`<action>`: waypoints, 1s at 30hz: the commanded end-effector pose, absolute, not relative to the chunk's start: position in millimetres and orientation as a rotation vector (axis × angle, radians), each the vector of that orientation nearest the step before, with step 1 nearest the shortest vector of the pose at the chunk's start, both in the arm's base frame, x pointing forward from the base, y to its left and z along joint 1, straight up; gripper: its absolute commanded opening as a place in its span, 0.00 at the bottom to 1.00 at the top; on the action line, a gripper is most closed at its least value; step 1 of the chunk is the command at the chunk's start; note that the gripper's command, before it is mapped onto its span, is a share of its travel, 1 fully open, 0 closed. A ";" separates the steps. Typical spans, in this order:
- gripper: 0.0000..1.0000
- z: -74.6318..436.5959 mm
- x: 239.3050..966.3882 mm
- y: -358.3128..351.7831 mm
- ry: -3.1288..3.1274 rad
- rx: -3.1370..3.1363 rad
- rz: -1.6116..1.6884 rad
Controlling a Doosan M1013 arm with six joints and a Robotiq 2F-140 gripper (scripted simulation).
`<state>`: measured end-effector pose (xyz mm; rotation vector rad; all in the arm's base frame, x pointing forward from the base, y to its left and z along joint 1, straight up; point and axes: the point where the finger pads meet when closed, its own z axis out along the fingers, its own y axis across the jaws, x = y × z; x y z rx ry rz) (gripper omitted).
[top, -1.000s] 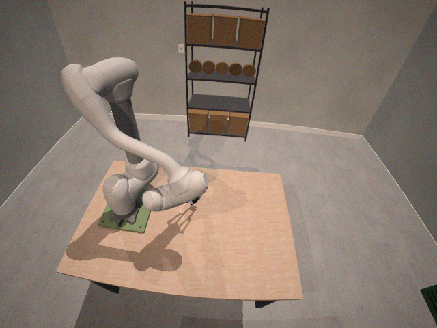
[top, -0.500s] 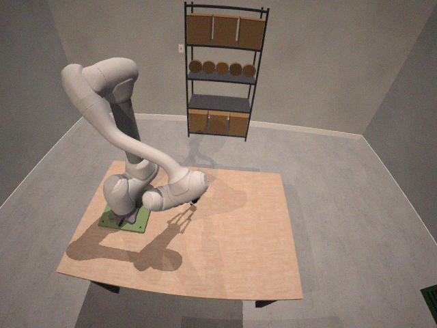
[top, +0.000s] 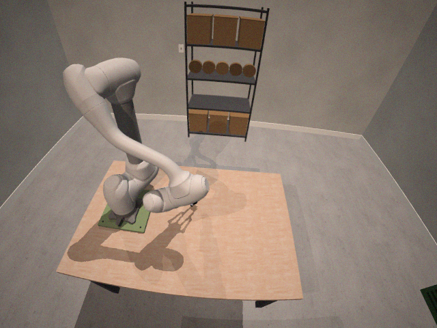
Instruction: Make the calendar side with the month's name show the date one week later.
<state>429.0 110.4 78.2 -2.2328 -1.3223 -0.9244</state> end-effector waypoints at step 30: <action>0.24 34.0 429.2 110.2 -1.322 -2.232 -0.925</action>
